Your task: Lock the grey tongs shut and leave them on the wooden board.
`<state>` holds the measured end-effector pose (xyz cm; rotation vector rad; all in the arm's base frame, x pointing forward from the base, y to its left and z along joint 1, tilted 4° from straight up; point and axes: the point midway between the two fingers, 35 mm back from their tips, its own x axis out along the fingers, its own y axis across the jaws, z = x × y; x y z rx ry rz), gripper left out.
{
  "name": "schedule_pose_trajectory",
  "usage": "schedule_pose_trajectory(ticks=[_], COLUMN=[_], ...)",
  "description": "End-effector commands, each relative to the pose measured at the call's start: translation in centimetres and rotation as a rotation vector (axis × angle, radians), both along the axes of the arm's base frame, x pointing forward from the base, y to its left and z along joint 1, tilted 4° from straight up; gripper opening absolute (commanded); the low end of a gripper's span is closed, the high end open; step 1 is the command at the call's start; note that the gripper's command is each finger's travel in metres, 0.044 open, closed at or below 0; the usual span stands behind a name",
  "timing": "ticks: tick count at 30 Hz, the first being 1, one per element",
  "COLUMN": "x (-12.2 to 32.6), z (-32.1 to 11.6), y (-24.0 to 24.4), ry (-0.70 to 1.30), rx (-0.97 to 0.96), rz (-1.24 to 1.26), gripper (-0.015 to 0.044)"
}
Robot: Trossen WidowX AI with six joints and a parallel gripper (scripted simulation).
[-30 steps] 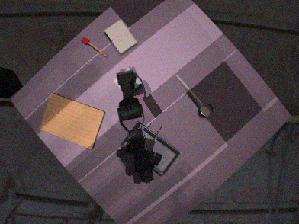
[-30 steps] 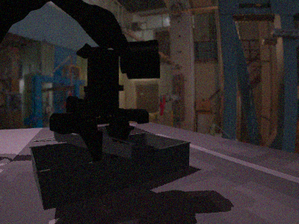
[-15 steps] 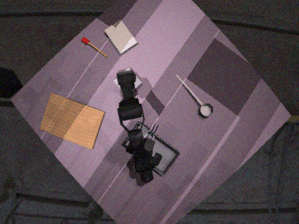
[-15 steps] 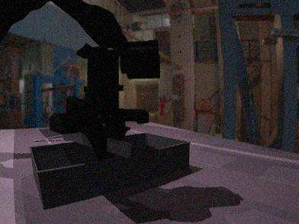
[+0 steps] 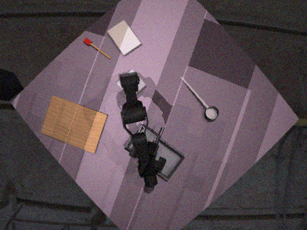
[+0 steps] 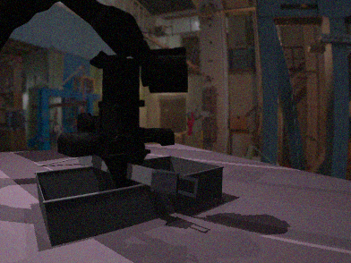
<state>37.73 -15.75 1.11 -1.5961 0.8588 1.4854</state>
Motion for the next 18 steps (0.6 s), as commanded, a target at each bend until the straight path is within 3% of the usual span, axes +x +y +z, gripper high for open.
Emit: schedule_pose_trajectory(ticks=[1, 6, 18], x=[0.0, -0.6, -0.7], z=[1.7, 7.3, 7.4], y=[-0.2, -0.3, -0.3], ry=[-0.004, -0.004, 0.000], rx=[-0.003, -0.001, 0.001], rz=[-0.001, -0.004, -0.028], gripper=[-0.0150, -0.0150, -0.0150])
